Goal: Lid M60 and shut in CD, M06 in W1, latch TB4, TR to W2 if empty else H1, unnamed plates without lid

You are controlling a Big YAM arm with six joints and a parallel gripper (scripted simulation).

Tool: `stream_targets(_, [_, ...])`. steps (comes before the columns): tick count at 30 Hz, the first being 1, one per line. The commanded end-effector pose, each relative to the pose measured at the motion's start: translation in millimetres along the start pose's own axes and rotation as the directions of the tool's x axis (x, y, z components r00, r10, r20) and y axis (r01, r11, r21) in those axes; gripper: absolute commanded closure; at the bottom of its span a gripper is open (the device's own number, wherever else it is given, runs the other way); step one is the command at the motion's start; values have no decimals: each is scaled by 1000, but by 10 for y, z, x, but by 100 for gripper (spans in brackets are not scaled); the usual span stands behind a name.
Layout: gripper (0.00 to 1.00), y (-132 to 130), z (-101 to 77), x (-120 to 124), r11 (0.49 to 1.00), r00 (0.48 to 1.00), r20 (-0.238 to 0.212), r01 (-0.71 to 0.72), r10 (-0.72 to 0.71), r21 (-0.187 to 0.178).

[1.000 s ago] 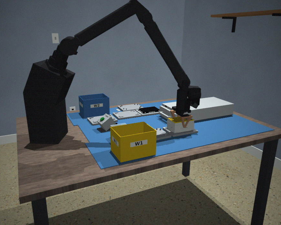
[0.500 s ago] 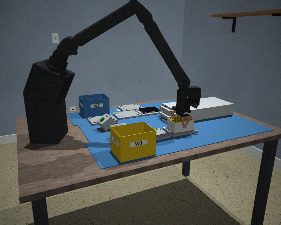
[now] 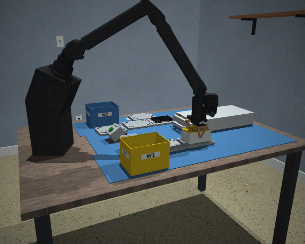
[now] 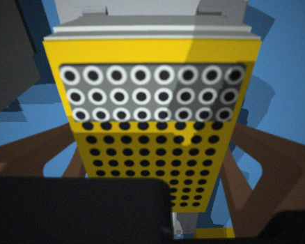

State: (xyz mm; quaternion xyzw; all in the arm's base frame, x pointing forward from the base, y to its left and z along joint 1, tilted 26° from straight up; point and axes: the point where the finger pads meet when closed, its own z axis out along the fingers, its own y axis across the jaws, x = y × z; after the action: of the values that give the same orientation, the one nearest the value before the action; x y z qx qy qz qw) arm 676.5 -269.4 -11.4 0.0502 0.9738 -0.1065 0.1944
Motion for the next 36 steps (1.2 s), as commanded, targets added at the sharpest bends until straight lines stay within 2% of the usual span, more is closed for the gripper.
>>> stream_targets(1, [100,-72,-304,-216,1000,999,46,9,-10,9])
stream_targets(14, [100,-40,-315,-161,1000,999,35,10,-11,5])
stream_targets(17, [100,-25,-259,-126,1000,1000,26,11,-11,3])
stream_targets(36, [100,-25,-258,-128,1000,1000,27,11,-11,3])
